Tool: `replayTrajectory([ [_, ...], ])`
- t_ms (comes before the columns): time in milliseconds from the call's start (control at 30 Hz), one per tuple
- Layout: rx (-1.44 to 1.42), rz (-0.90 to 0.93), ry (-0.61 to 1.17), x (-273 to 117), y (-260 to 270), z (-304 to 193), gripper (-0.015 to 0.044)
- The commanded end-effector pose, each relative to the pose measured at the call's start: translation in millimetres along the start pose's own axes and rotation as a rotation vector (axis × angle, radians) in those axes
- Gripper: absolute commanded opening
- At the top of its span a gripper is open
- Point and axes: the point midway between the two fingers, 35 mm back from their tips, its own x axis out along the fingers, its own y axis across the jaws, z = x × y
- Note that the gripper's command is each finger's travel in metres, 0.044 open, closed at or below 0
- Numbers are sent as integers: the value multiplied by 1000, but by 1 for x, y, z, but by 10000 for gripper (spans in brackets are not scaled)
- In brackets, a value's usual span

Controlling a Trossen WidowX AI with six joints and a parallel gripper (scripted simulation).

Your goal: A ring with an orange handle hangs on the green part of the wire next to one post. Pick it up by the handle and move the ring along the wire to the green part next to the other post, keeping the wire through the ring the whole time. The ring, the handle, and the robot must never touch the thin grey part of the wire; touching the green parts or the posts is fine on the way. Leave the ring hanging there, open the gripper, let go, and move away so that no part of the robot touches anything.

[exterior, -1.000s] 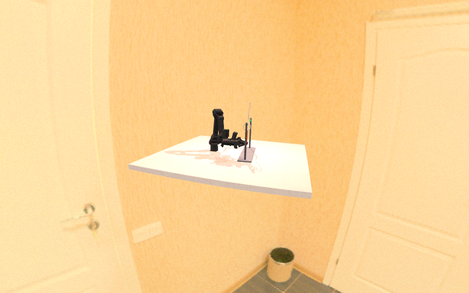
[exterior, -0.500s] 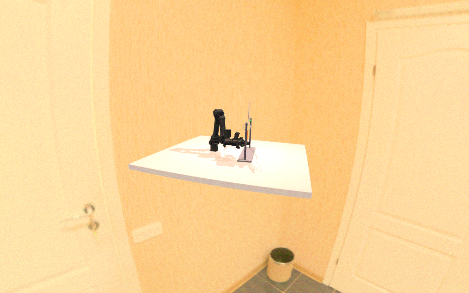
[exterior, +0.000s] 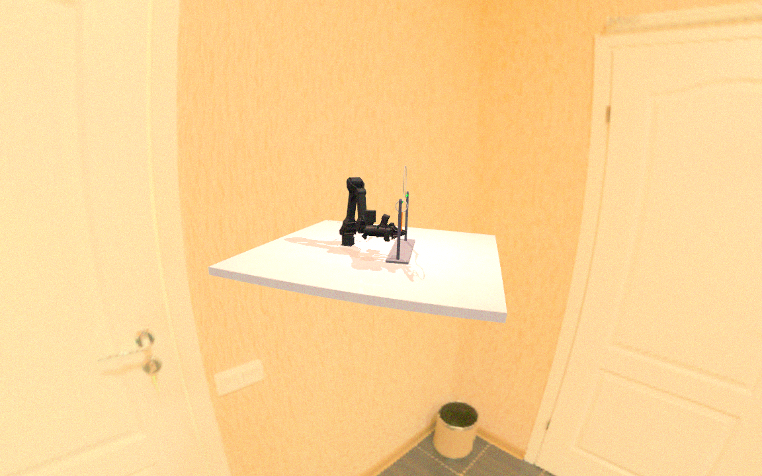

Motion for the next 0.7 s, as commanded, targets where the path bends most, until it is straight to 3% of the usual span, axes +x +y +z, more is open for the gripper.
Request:
replayTrajectory([
  [0, 0, 0, 0, 0, 0, 0, 81],
  [300, 0, 0, 0, 0, 0, 0, -150],
  [667, 0, -1, 0, 0, 0, 2, -150],
])
